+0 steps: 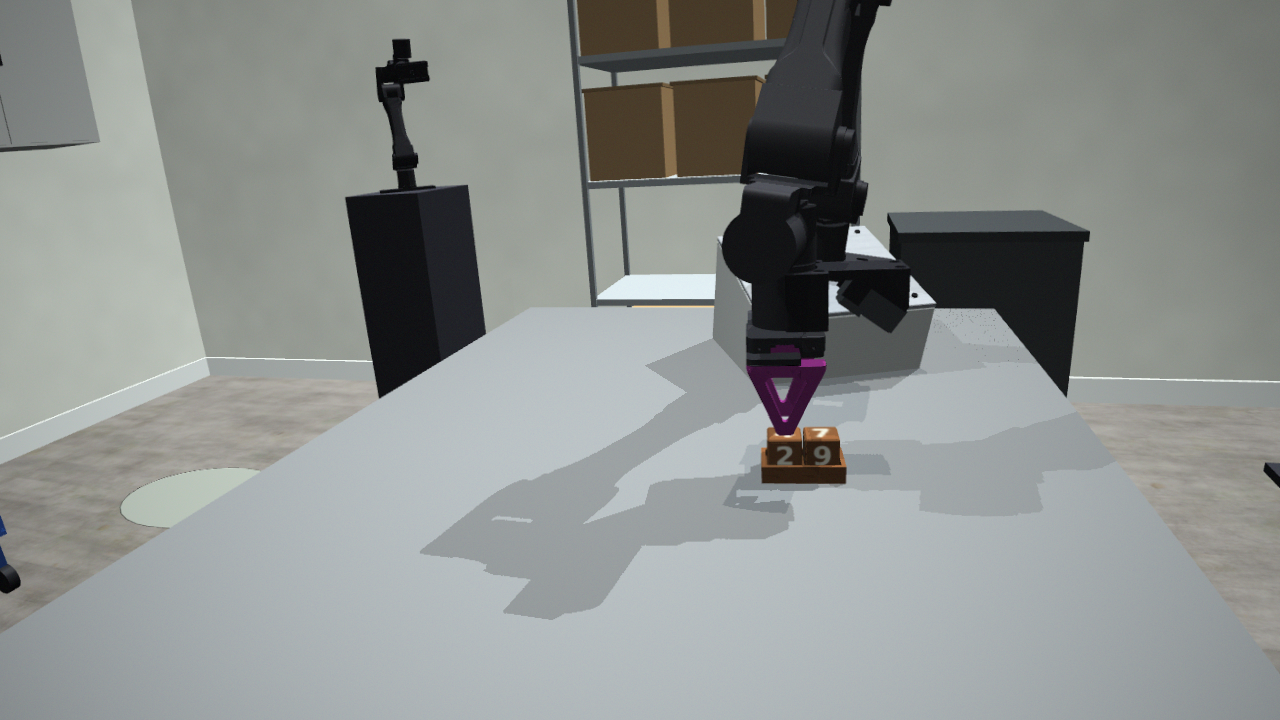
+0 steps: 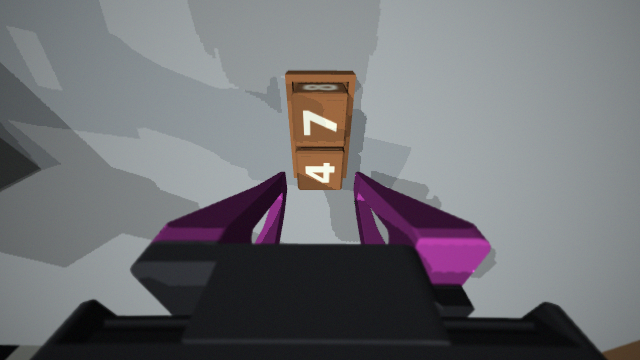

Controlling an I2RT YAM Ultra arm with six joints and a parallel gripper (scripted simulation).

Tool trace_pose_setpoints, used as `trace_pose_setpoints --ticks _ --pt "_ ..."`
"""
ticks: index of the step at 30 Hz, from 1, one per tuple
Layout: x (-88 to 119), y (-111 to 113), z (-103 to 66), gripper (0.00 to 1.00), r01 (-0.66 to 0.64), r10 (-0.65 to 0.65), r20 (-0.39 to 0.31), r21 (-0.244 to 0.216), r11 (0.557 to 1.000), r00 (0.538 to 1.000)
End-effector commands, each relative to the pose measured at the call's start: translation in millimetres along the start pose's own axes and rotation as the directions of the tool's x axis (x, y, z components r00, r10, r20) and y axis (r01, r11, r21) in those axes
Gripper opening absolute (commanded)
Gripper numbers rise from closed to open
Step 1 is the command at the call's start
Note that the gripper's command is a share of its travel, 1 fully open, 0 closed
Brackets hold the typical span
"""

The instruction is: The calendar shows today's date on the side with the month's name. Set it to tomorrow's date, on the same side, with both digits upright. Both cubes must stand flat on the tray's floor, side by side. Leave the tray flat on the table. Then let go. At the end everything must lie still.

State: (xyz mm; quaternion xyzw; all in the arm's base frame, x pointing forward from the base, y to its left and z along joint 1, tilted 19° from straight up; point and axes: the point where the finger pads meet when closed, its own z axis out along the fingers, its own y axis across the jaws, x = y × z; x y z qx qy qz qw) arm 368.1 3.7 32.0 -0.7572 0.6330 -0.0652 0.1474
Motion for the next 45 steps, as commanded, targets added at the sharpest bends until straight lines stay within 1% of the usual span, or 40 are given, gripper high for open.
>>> trace_pose_setpoints --ticks 1,22,27,34,36,45 --pt "0.3 -2.4 -2.5 0.47 0.0 0.0 -0.002 0.009 1.0 1.0" --pt "0.3 -2.4 -1.4 0.47 0.0 0.0 -0.002 0.009 1.0 1.0" --pt "0.3 -2.4 4.1 0.47 0.0 0.0 -0.002 0.009 1.0 1.0" --pt "0.3 -2.5 16.5 0.47 0.0 0.0 -0.002 0.009 1.0 1.0" --pt "0.3 -2.5 16.5 0.47 0.0 0.0 -0.002 0.009 1.0 1.0" --pt "0.3 -2.5 26.8 0.47 0.0 0.0 -0.002 0.009 1.0 1.0"
